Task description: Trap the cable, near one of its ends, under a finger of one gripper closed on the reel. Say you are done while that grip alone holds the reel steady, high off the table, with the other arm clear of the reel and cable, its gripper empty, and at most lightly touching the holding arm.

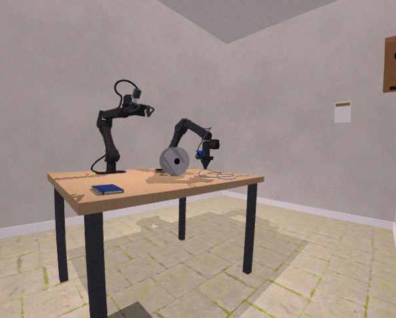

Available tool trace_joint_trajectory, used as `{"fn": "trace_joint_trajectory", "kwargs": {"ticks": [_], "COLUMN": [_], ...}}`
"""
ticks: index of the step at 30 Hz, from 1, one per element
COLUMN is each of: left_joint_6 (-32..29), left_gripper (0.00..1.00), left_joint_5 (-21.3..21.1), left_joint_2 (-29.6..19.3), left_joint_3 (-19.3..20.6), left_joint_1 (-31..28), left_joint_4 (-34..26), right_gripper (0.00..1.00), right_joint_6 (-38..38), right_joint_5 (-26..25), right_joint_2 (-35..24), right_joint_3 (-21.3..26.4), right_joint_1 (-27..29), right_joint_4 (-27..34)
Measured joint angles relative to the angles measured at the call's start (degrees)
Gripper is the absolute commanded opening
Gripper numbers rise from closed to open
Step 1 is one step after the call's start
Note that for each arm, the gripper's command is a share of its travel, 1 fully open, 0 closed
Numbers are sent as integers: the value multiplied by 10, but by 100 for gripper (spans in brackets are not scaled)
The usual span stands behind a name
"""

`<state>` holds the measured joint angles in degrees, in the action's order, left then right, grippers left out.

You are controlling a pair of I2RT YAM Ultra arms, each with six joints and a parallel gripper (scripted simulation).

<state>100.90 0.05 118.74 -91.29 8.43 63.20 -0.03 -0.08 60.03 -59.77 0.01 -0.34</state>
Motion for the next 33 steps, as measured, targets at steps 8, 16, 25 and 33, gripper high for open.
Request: {"fn": "trace_joint_trajectory", "kwargs": {"ticks": [8,16,25,33], "left_joint_6": [0,0,0,-19], "left_gripper": [0,0,0,0], "left_joint_5": [0,0,0,-3], "left_joint_2": [0,0,0,0], "left_joint_3": [4,4,4,3], "left_joint_1": [0,0,0,6], "left_joint_4": [-3,-3,-4,5], "right_gripper": [100,100,100,100], "right_joint_6": [0,0,0,0], "right_joint_5": [0,0,0,0], "right_joint_2": [0,0,0,0], "right_joint_3": [0,0,0,0], "right_joint_1": [0,0,0,0], "right_joint_4": [0,0,0,0]}}
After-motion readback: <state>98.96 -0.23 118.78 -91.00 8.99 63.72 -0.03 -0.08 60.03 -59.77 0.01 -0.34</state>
